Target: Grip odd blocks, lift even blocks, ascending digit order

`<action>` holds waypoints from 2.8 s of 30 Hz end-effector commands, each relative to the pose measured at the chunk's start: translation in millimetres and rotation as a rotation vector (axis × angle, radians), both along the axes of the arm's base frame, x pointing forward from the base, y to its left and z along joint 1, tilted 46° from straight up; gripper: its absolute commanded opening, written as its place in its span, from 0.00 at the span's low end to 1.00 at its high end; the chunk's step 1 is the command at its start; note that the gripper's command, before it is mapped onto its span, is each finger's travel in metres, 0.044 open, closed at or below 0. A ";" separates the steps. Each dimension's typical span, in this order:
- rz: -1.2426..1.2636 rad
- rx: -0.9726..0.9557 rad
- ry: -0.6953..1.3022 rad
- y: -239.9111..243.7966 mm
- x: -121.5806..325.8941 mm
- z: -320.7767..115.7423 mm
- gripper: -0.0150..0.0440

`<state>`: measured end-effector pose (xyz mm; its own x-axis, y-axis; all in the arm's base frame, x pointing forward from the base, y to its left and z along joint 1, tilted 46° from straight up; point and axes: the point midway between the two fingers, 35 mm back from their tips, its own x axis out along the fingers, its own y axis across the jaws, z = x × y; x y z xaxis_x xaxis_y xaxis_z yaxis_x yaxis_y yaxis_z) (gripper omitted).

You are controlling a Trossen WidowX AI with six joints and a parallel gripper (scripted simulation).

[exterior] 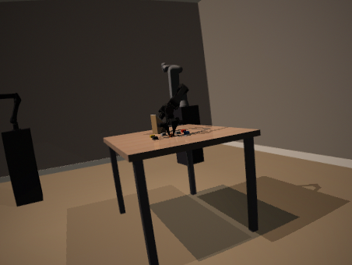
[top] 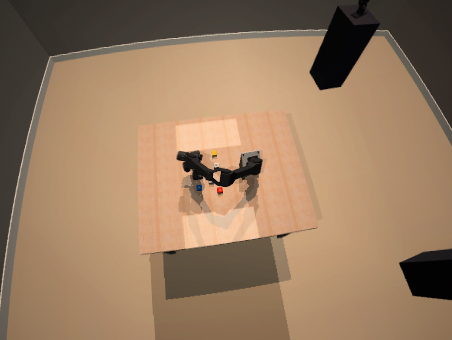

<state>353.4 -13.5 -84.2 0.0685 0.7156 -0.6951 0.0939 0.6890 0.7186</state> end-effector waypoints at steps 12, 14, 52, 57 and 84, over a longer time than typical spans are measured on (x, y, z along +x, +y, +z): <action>-0.004 0.003 0.003 0.6 0.2 -0.2 0.93; -0.004 0.003 0.003 -1.5 0.1 1.7 0.93; -0.004 0.002 0.009 -17.4 -70.7 142.2 0.46; -0.006 0.000 0.008 11.1 -65.1 112.6 0.64; -0.005 0.007 0.008 62.5 -63.4 66.3 0.93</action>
